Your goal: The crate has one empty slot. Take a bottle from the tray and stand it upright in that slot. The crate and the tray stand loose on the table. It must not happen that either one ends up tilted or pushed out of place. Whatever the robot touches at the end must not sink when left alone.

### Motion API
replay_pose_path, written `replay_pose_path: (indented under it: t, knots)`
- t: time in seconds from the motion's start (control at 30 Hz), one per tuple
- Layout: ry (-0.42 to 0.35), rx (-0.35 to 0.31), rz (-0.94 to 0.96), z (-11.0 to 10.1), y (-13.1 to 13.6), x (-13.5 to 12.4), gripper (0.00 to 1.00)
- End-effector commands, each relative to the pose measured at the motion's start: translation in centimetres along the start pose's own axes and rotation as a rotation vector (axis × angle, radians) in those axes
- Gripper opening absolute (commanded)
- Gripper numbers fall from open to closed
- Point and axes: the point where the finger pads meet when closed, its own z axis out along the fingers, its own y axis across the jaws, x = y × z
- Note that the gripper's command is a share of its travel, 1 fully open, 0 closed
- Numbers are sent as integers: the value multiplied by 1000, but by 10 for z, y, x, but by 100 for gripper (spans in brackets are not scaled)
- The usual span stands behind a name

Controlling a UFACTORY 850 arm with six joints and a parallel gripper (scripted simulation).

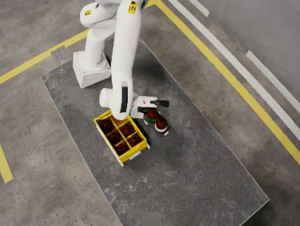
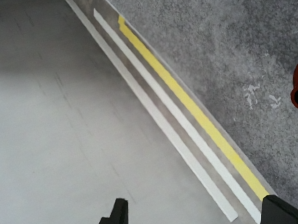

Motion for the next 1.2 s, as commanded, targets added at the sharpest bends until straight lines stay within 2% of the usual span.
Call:
replay_pose_path:
  t: [0.0,0.57,0.63,0.7,0.8,0.87,0.9,1.0,1.03,1.1,1.13,1.17]
  knots:
    - [0,1,-2,0,-1,0,100]
    - [0,0,-2,0,-1,0,100]
    - [1,-18,1,-1,3,1,100]
    - [4,-75,11,-5,14,6,100]
    - [18,-211,27,-18,42,18,100]
    - [24,-243,29,-22,48,22,100]
    - [32,-291,32,-28,58,27,100]
    - [52,-377,34,-41,74,37,100]
    - [57,-397,34,-44,78,39,100]
    - [57,-397,34,-44,78,39,100]
    - [82,-480,32,-59,93,50,100]
    - [91,-509,30,-65,98,55,100]
